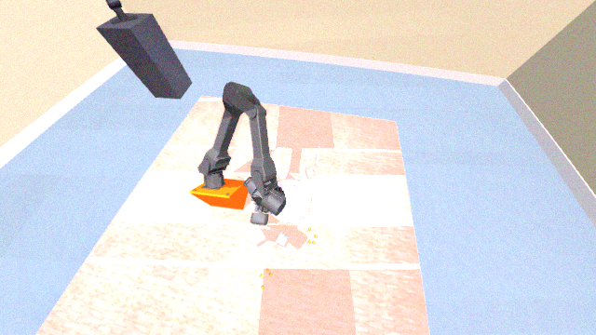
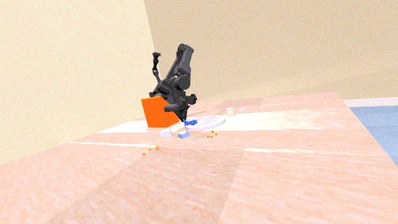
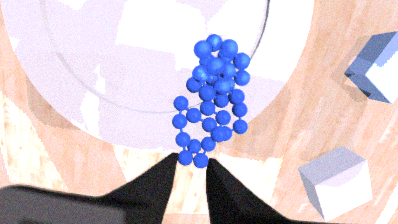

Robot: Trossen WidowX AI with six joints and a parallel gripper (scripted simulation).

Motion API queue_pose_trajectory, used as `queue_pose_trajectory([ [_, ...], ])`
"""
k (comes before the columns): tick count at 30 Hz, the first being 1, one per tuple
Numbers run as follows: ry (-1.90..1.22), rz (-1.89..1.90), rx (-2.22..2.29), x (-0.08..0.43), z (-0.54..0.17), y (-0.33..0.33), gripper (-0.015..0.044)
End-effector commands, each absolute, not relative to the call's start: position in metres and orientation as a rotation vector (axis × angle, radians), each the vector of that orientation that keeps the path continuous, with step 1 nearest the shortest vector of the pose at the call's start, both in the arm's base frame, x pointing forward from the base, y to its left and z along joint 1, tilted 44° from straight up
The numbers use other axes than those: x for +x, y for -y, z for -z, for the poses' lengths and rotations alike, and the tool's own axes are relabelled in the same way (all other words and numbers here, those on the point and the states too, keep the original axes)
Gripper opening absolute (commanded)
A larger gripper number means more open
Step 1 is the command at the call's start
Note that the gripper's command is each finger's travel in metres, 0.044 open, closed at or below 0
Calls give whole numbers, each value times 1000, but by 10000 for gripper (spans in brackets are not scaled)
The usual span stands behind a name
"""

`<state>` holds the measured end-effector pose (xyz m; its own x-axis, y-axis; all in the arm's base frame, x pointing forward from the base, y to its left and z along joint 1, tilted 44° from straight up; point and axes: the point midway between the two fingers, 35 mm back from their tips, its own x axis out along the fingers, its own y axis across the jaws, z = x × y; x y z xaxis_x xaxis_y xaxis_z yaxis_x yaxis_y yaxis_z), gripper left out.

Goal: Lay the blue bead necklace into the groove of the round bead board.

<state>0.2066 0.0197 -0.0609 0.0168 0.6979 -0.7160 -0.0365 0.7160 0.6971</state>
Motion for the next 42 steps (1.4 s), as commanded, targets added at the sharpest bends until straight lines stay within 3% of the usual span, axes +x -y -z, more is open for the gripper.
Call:
queue_pose_trajectory([
  [1, -1452, -623, 570, 209, 60, -18, 0],
  [21, -1449, -625, 571, 262, 40, -37, 0],
  [42, -1449, -626, 571, 263, 47, -45, 0],
])
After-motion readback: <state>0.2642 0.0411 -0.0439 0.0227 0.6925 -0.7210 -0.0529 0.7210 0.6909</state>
